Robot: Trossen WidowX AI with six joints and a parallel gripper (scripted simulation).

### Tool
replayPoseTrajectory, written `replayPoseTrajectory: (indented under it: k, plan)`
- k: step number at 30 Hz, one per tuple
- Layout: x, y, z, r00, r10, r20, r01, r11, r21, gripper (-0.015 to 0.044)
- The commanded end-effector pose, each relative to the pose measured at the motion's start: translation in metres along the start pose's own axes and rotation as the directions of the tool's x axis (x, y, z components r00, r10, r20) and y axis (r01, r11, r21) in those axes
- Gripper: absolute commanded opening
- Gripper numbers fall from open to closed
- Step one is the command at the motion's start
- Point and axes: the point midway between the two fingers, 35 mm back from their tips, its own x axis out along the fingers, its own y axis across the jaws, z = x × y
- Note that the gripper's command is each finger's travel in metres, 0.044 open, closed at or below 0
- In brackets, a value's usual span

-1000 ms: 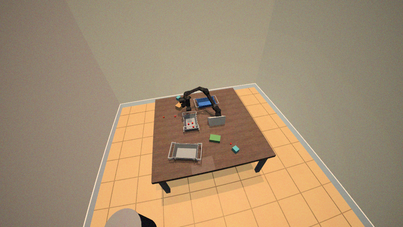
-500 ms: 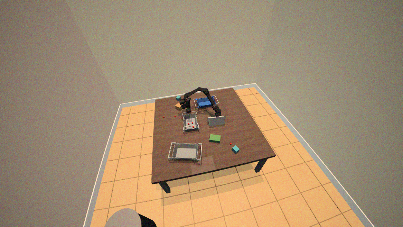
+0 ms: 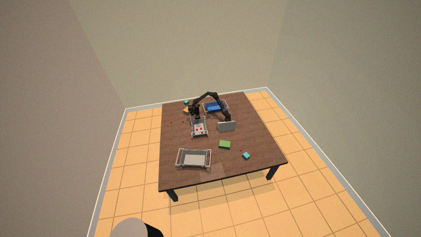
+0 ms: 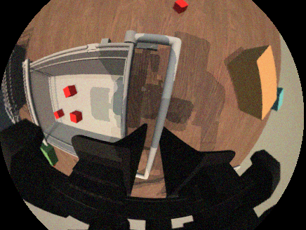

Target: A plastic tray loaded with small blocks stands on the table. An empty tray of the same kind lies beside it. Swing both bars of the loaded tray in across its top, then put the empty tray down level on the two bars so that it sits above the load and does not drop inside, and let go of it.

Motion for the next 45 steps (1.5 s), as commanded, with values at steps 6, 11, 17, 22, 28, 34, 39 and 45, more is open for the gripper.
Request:
replayPoseTrajectory:
  k: [6,11,17,22,28,34,39,45]
  plan:
    - [-0.025,0.02,0.0,1.0,-0.004,0.001,0.004,1.0,0.001,0.0082]
    - [-0.029,0.034,0.0,1.0,-0.003,0.001,0.003,1.0,0.0,0.0082]
    - [-0.025,0.054,0.0,1.0,-0.002,0.001,0.002,1.0,0.0,0.0082]
    - [-0.01,0.071,0.0,1.0,-0.002,0.001,0.002,1.0,0.001,0.0082]
    - [-0.013,0.072,0.001,1.0,-0.002,0.001,0.002,1.0,0.001,0.0082]
    - [-0.04,0.07,0.002,1.0,-0.001,0.001,0.001,1.0,0.0,0.0082]
    - [-0.045,0.07,0.002,1.0,0.001,0.006,-0.001,1.0,-0.004,0.0082]
    - [-0.045,0.07,0.002,1.0,0.001,0.006,-0.001,1.0,-0.004,0.0082]
